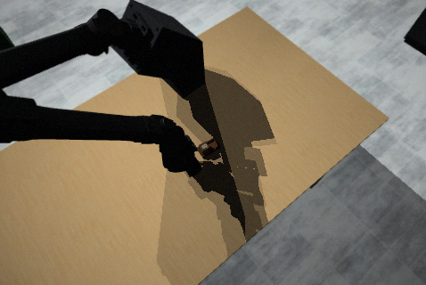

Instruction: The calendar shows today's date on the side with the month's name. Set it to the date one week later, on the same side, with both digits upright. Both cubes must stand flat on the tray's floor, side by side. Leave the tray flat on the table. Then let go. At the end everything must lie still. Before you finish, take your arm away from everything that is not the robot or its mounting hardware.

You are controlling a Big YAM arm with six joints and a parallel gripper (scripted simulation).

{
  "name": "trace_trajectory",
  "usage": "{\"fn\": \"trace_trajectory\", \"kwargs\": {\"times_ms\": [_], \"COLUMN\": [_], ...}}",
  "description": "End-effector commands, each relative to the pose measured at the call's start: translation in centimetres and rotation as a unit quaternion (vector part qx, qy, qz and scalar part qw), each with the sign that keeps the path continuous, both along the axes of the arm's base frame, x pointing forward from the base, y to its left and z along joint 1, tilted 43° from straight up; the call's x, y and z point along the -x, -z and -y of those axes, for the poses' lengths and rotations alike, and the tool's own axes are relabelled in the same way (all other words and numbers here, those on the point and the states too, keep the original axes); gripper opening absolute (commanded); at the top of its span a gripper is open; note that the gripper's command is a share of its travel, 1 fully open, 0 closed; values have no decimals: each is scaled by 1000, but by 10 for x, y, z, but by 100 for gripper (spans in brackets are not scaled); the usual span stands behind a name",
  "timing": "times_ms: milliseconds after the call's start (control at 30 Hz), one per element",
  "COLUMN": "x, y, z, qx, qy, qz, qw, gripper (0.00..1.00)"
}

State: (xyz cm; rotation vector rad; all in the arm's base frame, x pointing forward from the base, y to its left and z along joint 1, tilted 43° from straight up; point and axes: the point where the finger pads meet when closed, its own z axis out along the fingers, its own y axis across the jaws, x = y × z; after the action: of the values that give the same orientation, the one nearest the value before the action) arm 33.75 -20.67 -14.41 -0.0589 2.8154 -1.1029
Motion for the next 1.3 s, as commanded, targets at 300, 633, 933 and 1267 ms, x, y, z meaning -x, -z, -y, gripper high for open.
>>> {"fn": "trace_trajectory", "kwargs": {"times_ms": [300,633,933,1267], "x": [-7,-7,-7,-7], "y": [1,1,1,1], "z": [-6,-6,-6,2], "qx": [-1,-1,-1,2], "qy": [-10,-10,-10,-5], "qz": [-3,-3,-3,2], "qw": [1000,1000,1000,1000], "gripper": [25,25,25,25]}}
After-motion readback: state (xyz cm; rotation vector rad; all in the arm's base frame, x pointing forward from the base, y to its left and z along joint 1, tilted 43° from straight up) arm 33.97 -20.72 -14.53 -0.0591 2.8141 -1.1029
